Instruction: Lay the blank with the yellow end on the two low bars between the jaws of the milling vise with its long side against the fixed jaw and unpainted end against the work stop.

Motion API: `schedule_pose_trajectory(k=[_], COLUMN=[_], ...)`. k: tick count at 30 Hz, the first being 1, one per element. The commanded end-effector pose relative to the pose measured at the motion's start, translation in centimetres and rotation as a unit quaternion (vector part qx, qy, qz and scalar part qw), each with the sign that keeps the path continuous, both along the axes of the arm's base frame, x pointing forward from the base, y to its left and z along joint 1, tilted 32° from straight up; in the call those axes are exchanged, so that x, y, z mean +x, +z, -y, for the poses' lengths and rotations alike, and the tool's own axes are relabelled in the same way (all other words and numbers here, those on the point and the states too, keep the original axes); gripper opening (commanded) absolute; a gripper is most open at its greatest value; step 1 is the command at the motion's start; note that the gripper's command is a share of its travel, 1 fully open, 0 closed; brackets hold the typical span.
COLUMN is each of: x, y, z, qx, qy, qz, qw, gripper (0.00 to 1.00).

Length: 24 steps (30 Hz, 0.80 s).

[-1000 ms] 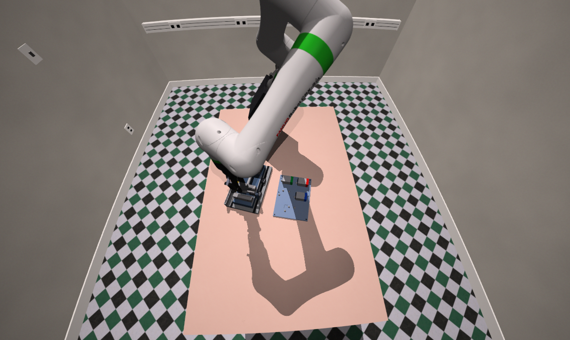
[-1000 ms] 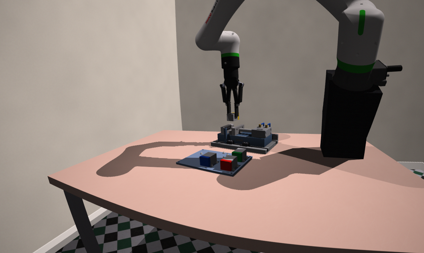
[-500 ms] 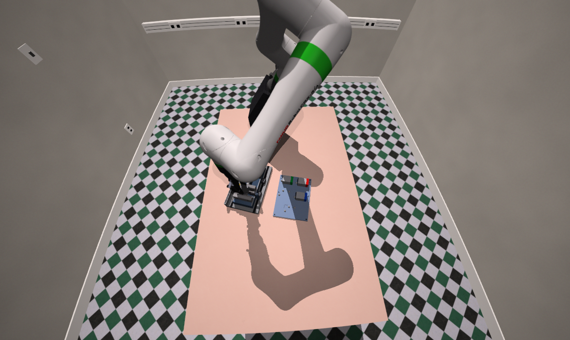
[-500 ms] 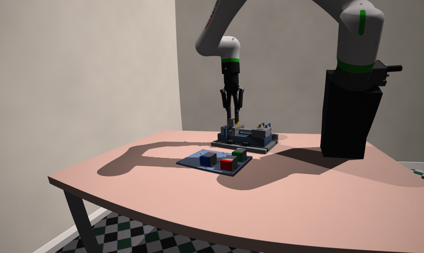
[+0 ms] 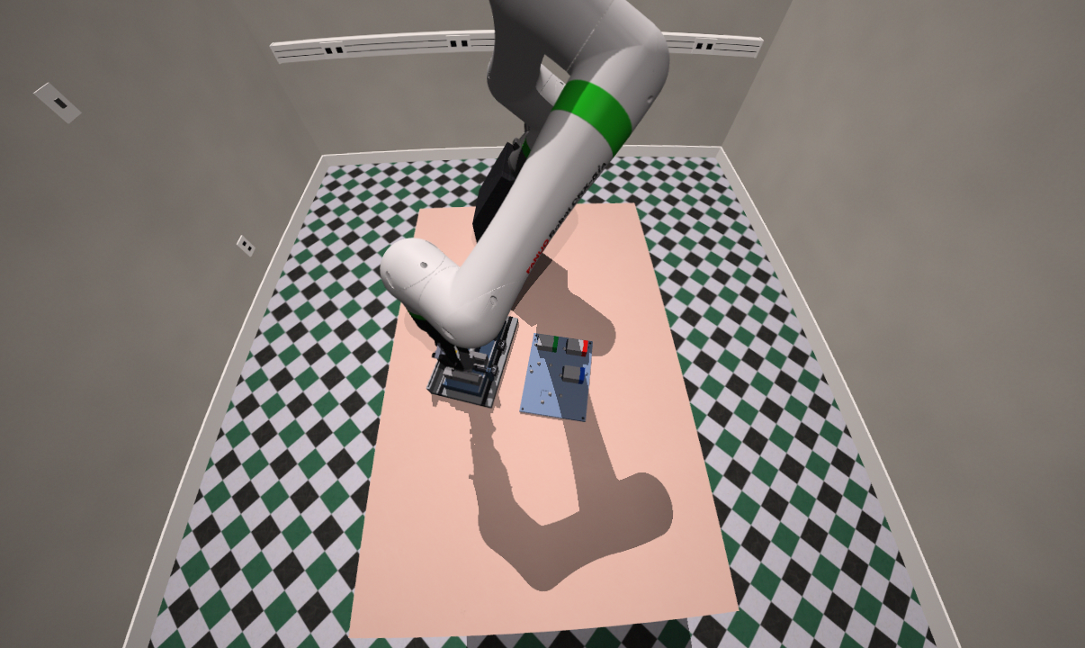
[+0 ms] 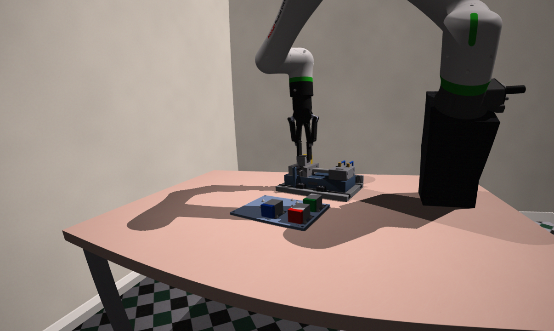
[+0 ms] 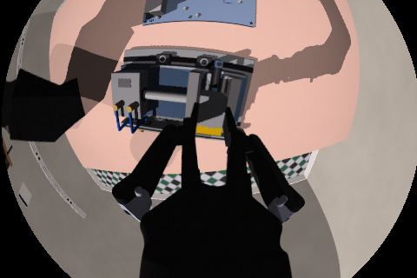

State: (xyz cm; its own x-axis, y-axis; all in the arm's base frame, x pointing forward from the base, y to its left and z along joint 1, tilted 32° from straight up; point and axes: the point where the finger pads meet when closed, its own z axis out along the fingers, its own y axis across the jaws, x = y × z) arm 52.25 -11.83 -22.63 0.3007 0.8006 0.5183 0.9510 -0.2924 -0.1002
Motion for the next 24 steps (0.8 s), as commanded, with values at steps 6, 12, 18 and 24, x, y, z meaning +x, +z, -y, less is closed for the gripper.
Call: schedule_pose_trajectory(k=[6,12,18,24], x=[0.05,0.04,0.02,0.02], y=[0.12,0.22,0.31,0.35], z=[0.13,0.2,0.26,0.28], qx=[-0.001,-0.001,-0.001,-0.001], qy=[0.0,0.0,0.0,0.0], qz=[0.001,0.001,0.001,0.001], qw=[1.0,1.0,1.0,1.0], gripper=[0.1,0.1,0.1,0.1])
